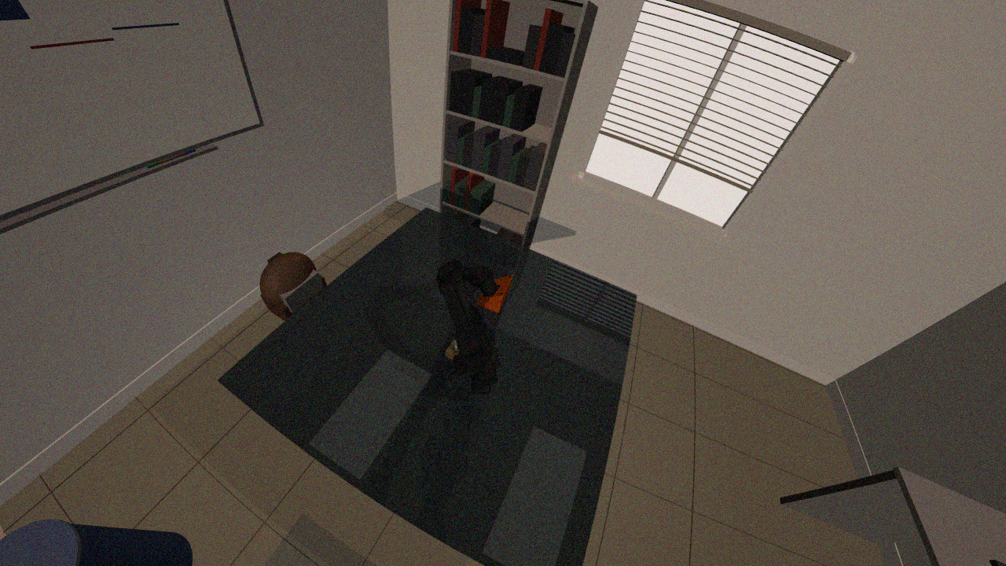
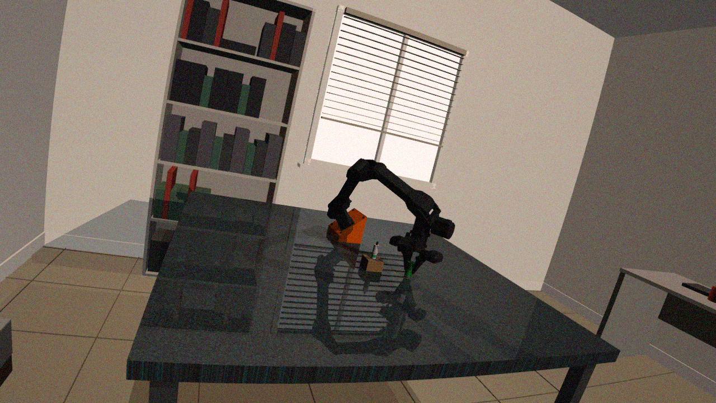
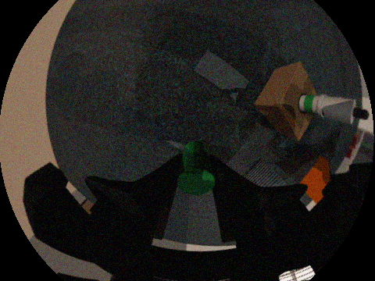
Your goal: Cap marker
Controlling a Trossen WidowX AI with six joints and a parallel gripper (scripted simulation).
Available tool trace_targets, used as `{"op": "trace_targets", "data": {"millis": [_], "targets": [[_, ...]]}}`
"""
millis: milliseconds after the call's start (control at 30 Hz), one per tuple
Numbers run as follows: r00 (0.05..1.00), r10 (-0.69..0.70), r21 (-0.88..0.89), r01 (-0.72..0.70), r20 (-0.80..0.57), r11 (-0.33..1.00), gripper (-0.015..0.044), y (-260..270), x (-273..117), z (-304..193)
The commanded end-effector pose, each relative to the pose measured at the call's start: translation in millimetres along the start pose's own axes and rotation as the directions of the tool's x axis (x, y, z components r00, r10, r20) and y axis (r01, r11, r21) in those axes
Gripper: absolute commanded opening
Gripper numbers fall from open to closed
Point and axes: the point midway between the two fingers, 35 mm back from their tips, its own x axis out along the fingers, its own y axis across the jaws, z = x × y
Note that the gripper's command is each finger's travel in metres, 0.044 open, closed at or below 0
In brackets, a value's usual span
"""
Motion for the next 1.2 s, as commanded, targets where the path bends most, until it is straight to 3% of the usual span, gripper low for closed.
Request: {"op": "trace_targets", "data": {"millis": [0,533,1167], "targets": [[1.0,0.009,0.007,-0.009,-0.004,1.0,0.0,2,-14,0],[1.0,0.008,0.007,-0.008,-0.004,1.0,0.0,-1,-51,1],[1.0,0.006,0.005,-0.006,-0.004,1.0,0.0,-44,-80,35]]}}
